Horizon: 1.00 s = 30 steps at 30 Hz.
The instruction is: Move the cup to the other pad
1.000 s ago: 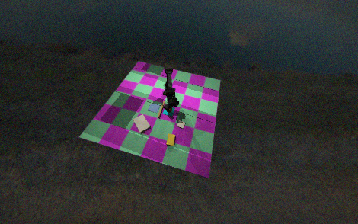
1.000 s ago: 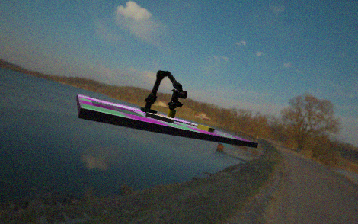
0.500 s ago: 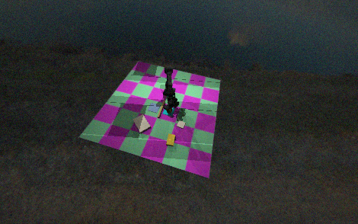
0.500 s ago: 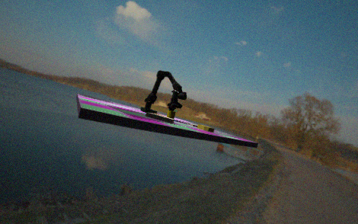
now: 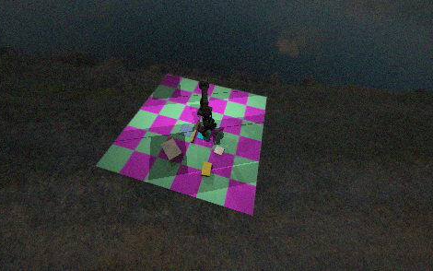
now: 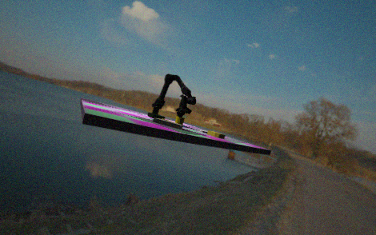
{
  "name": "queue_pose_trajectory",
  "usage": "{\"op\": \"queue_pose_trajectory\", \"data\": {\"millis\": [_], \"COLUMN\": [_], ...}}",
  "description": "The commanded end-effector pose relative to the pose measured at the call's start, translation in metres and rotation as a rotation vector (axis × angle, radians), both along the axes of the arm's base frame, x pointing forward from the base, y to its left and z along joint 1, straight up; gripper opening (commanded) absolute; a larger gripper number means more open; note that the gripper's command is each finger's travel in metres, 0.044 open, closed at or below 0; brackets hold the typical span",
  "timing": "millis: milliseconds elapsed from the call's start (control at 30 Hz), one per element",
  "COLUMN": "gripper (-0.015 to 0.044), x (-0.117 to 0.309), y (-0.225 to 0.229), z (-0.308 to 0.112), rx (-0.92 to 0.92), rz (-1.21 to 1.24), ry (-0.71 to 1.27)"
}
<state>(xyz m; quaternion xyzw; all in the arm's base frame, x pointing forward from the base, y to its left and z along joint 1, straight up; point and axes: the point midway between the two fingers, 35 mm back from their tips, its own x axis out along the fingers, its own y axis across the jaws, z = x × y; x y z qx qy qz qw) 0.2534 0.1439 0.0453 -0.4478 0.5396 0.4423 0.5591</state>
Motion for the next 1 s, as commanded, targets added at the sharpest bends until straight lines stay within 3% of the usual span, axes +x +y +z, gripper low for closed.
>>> {"op": "queue_pose_trajectory", "data": {"millis": [0,967], "gripper": [0.0147,0.0147], "x": [0.000,-0.001], "y": [0.000,0.000], "z": [0.000,0.040], "rx": [0.000,-0.001], "rz": [0.000,-0.003], "ry": [-0.001,-0.002]}}
